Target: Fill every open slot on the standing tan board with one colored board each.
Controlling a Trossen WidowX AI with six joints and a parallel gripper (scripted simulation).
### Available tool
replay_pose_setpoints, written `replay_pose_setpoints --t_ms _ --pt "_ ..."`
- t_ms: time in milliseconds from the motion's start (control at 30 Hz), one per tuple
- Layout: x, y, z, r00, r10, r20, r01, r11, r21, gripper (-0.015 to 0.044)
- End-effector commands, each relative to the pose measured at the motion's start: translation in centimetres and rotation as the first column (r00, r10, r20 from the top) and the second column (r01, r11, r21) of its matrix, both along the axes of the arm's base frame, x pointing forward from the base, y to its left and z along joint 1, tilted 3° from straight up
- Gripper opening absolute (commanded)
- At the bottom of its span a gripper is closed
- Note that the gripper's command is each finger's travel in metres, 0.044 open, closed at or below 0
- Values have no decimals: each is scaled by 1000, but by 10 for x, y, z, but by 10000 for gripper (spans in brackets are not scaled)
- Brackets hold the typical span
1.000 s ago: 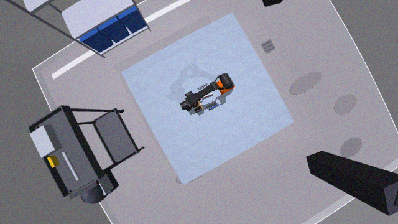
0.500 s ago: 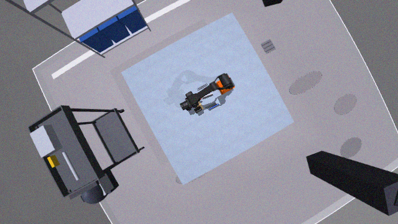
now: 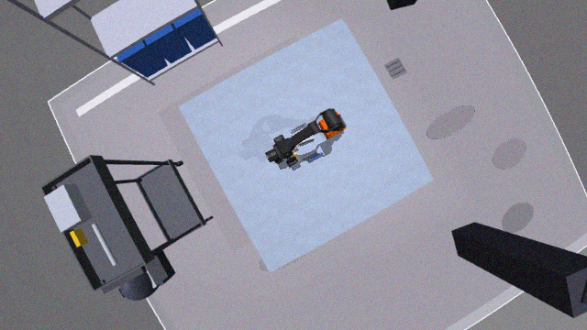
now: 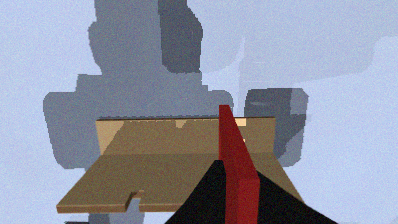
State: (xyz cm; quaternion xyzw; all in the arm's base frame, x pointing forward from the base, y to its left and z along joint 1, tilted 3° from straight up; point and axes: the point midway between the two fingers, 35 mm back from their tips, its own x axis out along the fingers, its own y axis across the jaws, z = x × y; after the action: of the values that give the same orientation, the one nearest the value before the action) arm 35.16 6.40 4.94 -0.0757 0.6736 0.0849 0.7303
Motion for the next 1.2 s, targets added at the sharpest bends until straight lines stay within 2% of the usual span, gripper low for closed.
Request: replay_pose_setpoints --t_ms 0,467,667,967,1033,1167 --pt "0 0 -1 1000 3 1 -3 1000 -2 0" --pt "0 0 -1 1000 0 0 0 1000 0 0" --pt "0 0 -1 1000 0 0 0 1000 0 157" --pt "0 0 -1 1000 0 0 0 1000 0 167" --pt "1 0 9 1000 0 0 0 1000 0 167" --pt "-4 -1 67 1000 3 1 -3 1000 -1 167"
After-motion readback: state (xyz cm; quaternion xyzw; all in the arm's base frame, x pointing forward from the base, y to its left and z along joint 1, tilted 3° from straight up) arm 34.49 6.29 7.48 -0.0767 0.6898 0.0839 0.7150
